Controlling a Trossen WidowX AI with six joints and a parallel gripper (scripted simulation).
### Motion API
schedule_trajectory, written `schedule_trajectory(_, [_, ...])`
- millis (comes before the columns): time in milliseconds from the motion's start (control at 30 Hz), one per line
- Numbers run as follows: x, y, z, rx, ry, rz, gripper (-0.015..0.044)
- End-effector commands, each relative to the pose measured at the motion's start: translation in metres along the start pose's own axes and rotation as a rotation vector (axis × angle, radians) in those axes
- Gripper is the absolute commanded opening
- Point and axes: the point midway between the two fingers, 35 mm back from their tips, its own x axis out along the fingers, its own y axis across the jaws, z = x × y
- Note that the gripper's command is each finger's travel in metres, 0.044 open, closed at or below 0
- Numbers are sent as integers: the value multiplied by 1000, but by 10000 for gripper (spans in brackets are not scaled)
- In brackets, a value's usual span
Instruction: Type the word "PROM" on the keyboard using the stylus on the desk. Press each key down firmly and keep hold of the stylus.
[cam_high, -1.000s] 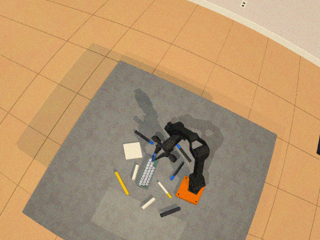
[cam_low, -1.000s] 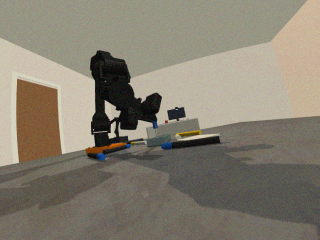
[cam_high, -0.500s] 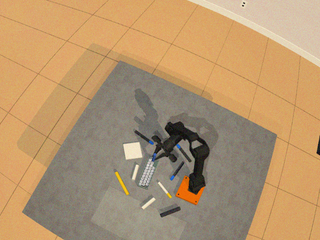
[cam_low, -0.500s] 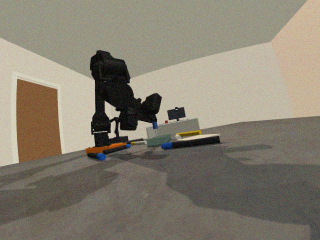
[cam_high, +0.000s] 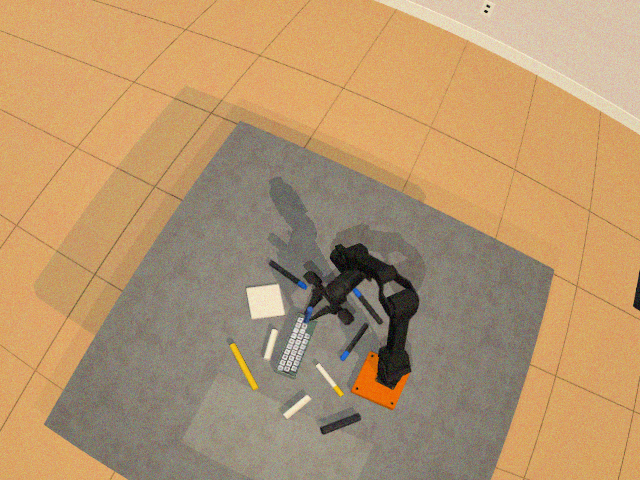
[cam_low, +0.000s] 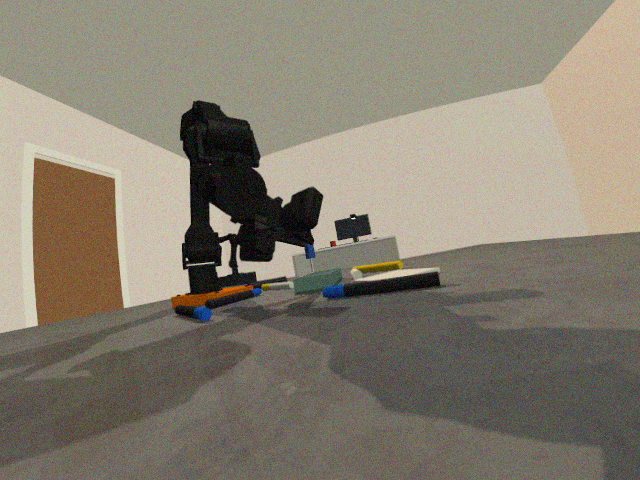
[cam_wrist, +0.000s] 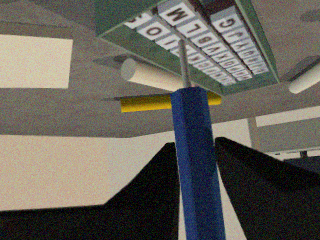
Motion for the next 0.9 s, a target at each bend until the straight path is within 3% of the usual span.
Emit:
schedule_trajectory(0, [1,0,3,-5,-5,-2,81])
schedule_trajectory(867, [6,0,12,-4,-5,-2,81])
